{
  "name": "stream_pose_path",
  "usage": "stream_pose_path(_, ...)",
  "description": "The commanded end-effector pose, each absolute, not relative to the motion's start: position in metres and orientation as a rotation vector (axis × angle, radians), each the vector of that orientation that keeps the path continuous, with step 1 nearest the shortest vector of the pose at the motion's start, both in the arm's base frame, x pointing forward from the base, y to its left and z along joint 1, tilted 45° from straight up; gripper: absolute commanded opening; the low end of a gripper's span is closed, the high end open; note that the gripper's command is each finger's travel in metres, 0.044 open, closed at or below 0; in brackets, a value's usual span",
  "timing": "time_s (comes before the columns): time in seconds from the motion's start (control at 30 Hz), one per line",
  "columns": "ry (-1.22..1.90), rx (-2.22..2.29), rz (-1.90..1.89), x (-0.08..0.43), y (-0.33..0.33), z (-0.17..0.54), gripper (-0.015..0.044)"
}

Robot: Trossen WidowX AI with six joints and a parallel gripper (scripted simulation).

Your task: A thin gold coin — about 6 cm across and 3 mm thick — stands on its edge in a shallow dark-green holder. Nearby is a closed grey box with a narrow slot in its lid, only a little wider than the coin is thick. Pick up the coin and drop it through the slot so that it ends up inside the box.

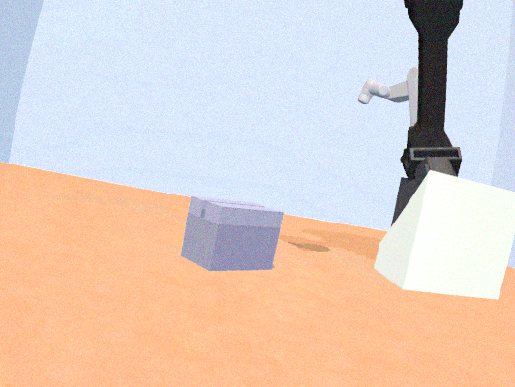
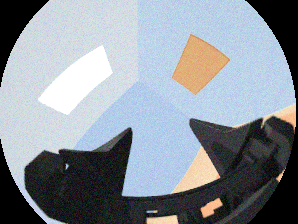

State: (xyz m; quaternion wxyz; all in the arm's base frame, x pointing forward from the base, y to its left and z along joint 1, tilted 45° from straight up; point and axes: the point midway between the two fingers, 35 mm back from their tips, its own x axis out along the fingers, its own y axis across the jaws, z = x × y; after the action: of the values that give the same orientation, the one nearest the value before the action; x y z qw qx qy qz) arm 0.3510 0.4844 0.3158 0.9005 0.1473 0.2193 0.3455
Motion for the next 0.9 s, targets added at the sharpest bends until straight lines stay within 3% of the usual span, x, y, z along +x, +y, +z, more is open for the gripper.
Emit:
stream_pose_path(0.0,0.453,0.309,0.717,0.350,0.485,0.317,0.0374)
stream_pose_path(0.27,0.394,0.569,0.846,0.296,0.500,0.386,0.0164)
stream_pose_path(0.57,0.329,0.947,1.128,0.197,0.494,0.496,0.0161)
stream_pose_path(0.87,0.319,1.339,1.468,0.094,0.437,0.602,0.0161)
